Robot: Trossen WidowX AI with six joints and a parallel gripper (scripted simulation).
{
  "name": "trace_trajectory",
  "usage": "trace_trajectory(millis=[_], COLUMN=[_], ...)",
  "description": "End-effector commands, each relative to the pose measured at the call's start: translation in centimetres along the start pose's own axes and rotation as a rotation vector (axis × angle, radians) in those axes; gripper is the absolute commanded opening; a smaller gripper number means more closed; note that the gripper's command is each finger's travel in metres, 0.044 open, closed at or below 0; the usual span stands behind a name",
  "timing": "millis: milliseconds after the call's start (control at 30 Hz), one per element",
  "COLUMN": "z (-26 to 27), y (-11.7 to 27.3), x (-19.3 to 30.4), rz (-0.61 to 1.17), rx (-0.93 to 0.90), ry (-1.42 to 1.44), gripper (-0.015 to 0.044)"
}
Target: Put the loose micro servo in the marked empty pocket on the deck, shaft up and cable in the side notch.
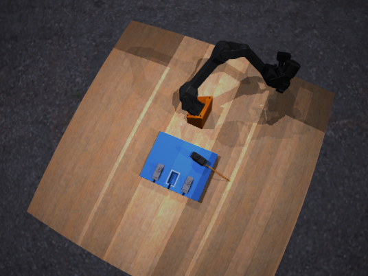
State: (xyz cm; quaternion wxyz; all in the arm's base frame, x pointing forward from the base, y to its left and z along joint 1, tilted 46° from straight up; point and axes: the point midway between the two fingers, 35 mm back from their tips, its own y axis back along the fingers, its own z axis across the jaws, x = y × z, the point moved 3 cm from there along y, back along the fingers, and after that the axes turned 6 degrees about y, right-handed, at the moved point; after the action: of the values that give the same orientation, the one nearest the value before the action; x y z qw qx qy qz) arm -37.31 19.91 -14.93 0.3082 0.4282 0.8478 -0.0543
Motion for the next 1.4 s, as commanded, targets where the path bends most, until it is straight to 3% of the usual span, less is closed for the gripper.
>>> trace_trajectory(millis=[0,733,1367], z=[0.0,1.6,5.4], y=[1.7,14.0,24.8], x=[0.9,3.7,1.5], rz=[0.081,0.553,0.916], rx=[-0.004,0.035,0.122], ry=[-0.087,-0.676,-1.224], gripper=[0.0440,0.0440,0.0440])
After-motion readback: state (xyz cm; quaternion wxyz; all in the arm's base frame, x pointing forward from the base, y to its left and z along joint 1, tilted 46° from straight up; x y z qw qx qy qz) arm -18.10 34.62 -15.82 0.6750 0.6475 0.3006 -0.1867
